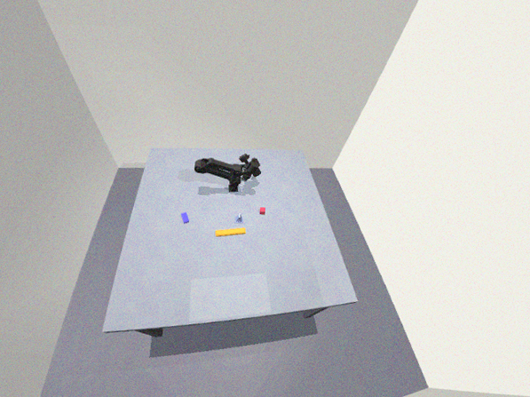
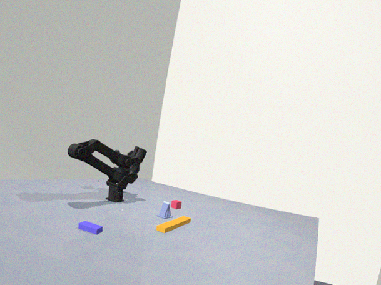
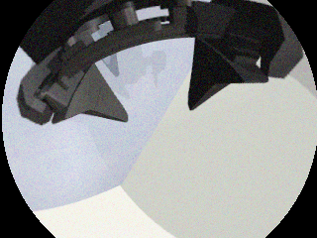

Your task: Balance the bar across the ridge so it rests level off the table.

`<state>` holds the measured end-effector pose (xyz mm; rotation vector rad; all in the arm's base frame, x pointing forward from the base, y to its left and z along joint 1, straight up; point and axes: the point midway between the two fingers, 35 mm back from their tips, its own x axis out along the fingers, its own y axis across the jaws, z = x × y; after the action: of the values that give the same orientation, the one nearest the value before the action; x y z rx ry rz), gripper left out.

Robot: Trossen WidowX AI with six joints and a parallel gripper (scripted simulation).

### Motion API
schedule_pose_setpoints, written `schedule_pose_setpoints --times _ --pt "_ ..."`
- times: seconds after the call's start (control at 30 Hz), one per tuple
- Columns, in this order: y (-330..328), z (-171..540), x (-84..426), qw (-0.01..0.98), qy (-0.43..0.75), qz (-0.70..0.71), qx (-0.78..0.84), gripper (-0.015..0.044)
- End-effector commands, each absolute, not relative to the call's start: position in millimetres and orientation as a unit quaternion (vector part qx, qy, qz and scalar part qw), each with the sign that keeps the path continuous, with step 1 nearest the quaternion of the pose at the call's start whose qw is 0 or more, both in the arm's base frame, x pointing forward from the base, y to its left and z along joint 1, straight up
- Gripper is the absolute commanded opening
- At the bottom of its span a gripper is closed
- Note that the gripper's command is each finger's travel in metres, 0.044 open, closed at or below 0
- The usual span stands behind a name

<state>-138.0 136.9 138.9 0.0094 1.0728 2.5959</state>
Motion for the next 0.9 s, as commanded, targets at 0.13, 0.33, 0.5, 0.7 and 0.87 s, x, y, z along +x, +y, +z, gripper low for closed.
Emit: schedule_pose_setpoints --times 0.13,0.33,0.5,0.7,0.87 --pt "147 141 -132 0.193 0.392 0.899 0.008 0.0315" --pt "173 147 -112 0.269 0.434 0.859 0.026 0.0315" --pt "193 153 -93 0.325 0.468 0.821 0.044 0.0315" --pt "213 160 -66 0.387 0.507 0.767 0.068 0.0315" --pt "227 164 -41 0.435 0.537 0.717 0.092 0.0315"
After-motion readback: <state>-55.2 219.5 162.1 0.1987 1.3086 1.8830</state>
